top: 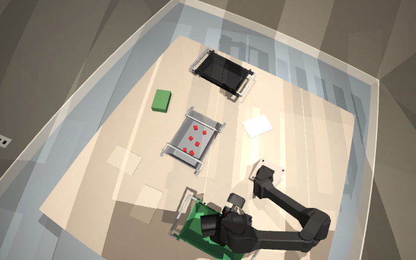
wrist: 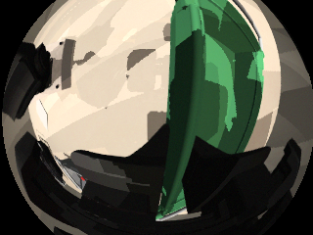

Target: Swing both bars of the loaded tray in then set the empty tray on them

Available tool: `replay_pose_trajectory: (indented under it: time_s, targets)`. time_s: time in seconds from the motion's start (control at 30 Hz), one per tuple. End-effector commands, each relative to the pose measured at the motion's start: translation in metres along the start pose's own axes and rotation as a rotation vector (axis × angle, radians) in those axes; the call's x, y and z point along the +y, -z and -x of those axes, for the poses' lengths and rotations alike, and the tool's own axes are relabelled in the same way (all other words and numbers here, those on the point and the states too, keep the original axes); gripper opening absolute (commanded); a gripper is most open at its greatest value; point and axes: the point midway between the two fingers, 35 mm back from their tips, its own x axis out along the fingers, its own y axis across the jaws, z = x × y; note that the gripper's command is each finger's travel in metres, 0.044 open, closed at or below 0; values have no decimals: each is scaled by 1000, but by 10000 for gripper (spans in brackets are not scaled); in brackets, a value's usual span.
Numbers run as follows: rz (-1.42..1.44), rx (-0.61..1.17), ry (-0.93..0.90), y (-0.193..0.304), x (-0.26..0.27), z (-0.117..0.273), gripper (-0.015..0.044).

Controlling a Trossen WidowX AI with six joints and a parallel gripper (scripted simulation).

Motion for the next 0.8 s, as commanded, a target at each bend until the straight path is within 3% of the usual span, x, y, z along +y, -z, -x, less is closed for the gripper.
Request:
replay_pose_trajectory:
  time_s: [0.0, 0.77]
  targets:
    - [15, 10, 23, 0, -7, 7, 0]
    - [17, 11, 25, 15, -55, 45, 0]
